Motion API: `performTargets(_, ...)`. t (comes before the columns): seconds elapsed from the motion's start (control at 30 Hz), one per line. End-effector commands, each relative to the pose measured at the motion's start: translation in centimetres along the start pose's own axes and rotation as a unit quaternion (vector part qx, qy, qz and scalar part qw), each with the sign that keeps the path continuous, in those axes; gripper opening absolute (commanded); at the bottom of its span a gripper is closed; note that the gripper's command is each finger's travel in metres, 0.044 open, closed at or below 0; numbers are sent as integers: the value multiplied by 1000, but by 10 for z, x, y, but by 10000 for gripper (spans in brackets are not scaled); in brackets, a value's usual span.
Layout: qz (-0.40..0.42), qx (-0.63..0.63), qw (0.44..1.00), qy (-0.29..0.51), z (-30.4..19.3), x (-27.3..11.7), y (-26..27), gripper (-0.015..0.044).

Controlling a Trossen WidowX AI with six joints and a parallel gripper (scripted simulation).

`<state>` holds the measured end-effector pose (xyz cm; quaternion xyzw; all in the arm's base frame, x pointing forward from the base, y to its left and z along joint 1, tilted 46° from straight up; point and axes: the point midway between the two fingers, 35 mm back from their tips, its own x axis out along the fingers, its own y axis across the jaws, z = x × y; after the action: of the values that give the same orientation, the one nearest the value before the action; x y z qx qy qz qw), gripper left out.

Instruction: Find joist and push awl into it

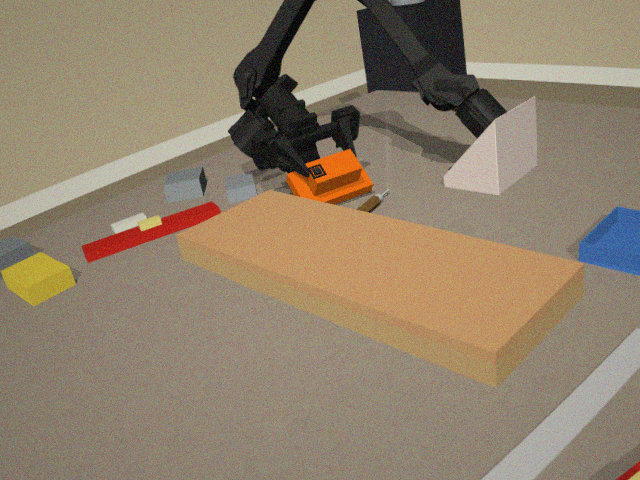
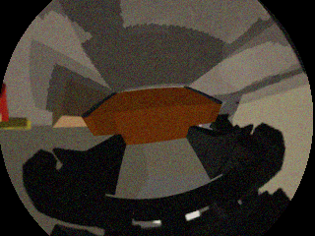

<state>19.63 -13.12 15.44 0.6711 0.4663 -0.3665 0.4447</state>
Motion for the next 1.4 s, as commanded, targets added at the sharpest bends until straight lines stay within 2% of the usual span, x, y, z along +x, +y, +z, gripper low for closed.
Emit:
performTargets(0.0, 0, -1, 1000, 1, 2, 1, 0, 131)
performTargets(0.3, 0, -1, 1000, 1, 5, -1, 2, 368)
performTargets(0.33, 0, -1, 1000, 1, 6, -2, 2, 379)
performTargets(1.37, 0, -1, 1000, 1, 7, -2, 2, 379)
